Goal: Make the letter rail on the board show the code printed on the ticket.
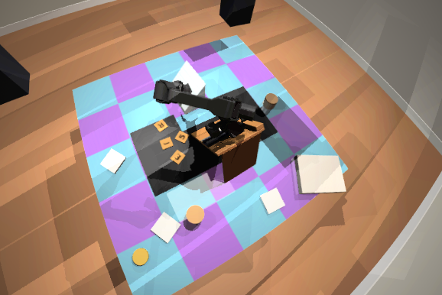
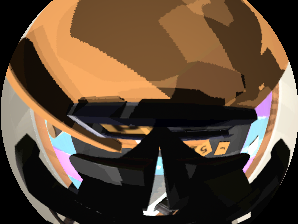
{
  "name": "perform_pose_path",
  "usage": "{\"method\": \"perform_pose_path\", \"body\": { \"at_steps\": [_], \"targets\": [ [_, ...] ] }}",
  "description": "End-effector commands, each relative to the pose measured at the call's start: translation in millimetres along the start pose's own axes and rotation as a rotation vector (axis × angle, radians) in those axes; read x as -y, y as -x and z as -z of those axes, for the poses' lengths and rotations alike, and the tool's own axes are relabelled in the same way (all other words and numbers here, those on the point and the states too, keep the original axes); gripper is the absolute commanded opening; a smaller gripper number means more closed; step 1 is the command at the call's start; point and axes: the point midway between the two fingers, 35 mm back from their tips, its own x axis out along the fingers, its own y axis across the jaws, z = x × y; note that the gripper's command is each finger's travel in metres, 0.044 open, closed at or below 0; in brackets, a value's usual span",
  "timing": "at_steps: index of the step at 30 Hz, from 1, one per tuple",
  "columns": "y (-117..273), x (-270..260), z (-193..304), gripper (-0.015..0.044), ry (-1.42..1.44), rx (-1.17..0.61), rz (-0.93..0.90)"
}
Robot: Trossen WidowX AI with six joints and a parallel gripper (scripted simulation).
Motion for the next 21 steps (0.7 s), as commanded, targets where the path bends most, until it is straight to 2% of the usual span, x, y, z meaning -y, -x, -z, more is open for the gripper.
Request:
{"method": "perform_pose_path", "body": {
  "at_steps": [1,21],
  "targets": [
    [-0.4,-2.2,1.2,0.0,0.0,0.002,0.003],
    [-1.4,-8.7,1.3,0.0,0.0,0.002,0.003]
  ]
}}
